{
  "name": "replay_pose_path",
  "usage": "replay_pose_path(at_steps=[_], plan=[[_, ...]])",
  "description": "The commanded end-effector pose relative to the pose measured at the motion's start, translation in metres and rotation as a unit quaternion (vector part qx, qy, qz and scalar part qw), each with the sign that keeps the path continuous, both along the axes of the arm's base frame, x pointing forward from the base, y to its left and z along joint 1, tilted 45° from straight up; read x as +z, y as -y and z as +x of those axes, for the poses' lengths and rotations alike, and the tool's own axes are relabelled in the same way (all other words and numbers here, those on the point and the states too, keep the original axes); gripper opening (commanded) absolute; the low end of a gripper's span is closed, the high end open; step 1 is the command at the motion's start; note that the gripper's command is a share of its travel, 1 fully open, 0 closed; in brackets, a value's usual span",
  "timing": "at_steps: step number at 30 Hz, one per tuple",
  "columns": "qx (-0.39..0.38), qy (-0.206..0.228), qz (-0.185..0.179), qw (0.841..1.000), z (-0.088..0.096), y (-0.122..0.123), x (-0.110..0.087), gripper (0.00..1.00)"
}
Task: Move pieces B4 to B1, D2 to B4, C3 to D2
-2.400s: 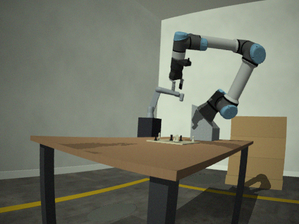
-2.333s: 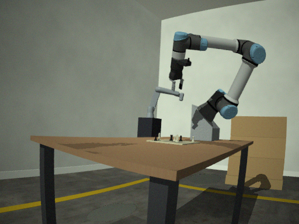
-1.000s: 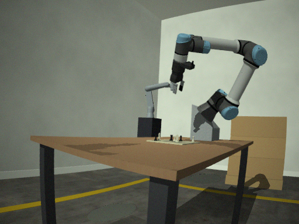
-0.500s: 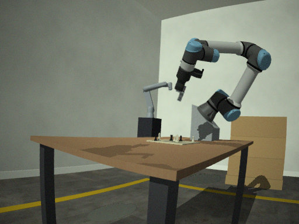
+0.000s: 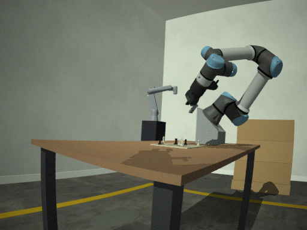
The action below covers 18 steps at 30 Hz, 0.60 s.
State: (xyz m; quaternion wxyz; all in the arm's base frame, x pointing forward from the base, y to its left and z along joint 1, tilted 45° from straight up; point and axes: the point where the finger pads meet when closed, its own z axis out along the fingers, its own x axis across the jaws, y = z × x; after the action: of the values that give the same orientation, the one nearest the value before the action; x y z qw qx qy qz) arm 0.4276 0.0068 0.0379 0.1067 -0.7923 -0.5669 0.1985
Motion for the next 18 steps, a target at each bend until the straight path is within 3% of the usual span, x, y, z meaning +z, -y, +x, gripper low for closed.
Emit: replay_pose_path(at_steps=[1,7,9,10,11,13,17,18], plan=[[0.11,0.013,0.027,0.993,0.006,-0.023,-0.003,1.0],[0.234,0.019,0.053,0.971,0.012,-0.051,-0.005,1.0],[0.294,0.021,0.065,0.953,0.014,-0.065,-0.007,1.0],[0.294,0.021,0.065,0.953,0.014,-0.065,-0.007,1.0],[0.323,0.021,0.07,0.944,0.016,-0.072,-0.007,1.0],[0.323,0.021,0.07,0.944,0.016,-0.072,-0.007,1.0],[0.431,0.02,0.09,0.897,0.019,-0.1,-0.009,1.0],[0.431,0.02,0.09,0.897,0.019,-0.1,-0.009,1.0]])
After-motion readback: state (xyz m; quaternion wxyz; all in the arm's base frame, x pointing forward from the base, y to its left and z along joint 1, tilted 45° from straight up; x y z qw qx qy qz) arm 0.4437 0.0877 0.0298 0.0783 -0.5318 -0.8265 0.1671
